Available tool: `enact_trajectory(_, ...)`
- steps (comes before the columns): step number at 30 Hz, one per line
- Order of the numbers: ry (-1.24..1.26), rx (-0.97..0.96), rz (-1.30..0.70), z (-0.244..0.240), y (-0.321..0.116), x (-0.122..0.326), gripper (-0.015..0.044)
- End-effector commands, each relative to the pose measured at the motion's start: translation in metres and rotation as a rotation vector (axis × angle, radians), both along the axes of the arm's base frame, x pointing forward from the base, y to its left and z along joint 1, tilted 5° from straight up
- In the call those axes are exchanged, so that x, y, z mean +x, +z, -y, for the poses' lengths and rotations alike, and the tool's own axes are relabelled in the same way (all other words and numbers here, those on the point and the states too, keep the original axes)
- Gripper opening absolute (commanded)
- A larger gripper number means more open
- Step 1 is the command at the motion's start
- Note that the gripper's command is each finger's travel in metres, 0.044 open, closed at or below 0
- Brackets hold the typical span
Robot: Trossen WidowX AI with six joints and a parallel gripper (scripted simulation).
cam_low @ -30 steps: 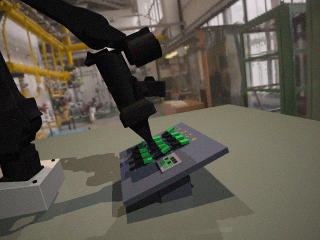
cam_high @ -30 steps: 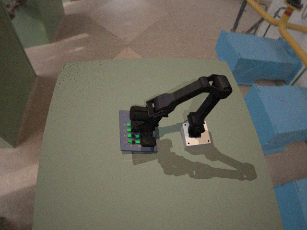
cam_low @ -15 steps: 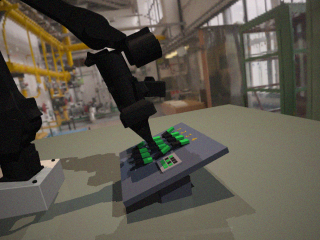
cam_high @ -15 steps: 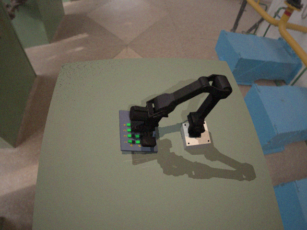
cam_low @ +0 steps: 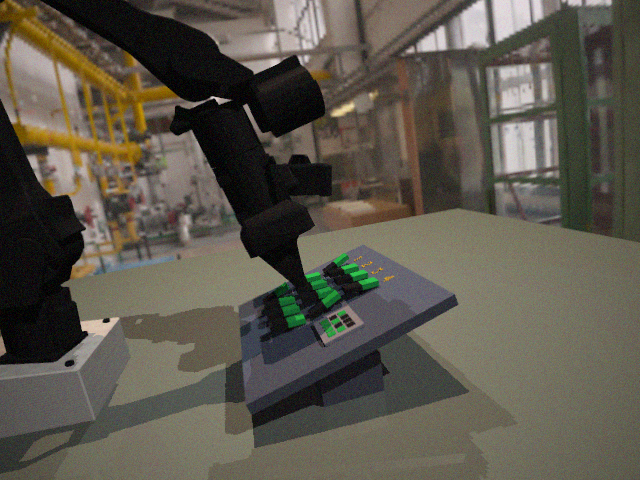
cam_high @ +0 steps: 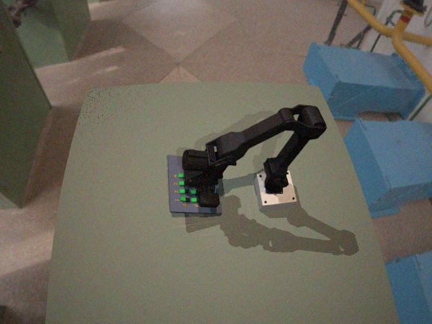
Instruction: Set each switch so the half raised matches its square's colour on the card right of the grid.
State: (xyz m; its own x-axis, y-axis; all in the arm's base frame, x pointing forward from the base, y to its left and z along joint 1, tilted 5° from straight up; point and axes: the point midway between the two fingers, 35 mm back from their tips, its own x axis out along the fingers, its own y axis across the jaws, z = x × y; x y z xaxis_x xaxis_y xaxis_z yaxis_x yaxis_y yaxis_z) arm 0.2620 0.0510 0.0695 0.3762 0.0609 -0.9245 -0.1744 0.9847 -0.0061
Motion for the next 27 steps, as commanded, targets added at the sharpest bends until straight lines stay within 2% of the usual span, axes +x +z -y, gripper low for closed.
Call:
enact_trajectory(1, 0.004, 0.002, 0.000, -0.0003, -0.0007, 0.0003, 0.0000)
enact_trajectory(27, 0.004, 0.002, 0.000, -0.0006, -0.0040, 0.0015, 0.0000)
